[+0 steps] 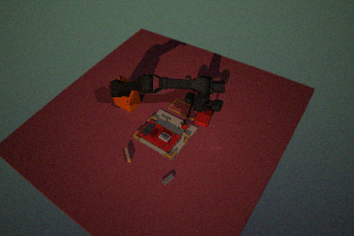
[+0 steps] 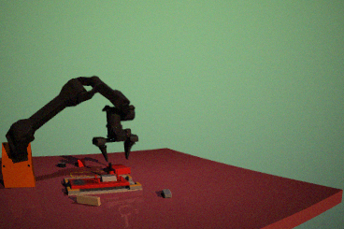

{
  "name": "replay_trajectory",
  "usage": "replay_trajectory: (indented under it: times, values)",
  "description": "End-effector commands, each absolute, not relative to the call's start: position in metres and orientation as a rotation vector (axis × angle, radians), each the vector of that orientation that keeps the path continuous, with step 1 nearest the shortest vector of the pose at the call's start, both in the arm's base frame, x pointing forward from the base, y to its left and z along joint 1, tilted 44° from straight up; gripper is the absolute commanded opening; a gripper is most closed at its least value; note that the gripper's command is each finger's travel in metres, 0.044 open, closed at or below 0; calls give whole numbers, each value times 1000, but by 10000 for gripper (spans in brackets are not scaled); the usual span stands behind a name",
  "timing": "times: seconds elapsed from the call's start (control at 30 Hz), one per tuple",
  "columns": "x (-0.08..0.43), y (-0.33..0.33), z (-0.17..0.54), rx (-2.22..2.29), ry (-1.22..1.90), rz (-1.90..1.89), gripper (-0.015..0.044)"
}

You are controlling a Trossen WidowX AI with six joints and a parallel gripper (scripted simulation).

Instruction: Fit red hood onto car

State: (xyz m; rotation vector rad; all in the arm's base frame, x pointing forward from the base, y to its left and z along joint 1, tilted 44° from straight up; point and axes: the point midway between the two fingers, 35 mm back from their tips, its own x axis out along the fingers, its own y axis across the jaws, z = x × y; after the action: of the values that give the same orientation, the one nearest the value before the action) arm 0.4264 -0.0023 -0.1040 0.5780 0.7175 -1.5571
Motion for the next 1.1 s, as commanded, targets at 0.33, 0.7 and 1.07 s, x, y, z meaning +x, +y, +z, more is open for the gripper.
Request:
replay_trajectory:
  times: [0.33, 0.7, 1.07]
  values:
    - [425, -10, -111, 569, 720, -1558, 440]
    - [424, -15, -116, 568, 719, -1558, 440]
    - [424, -19, -121, 568, 719, -1558, 440]
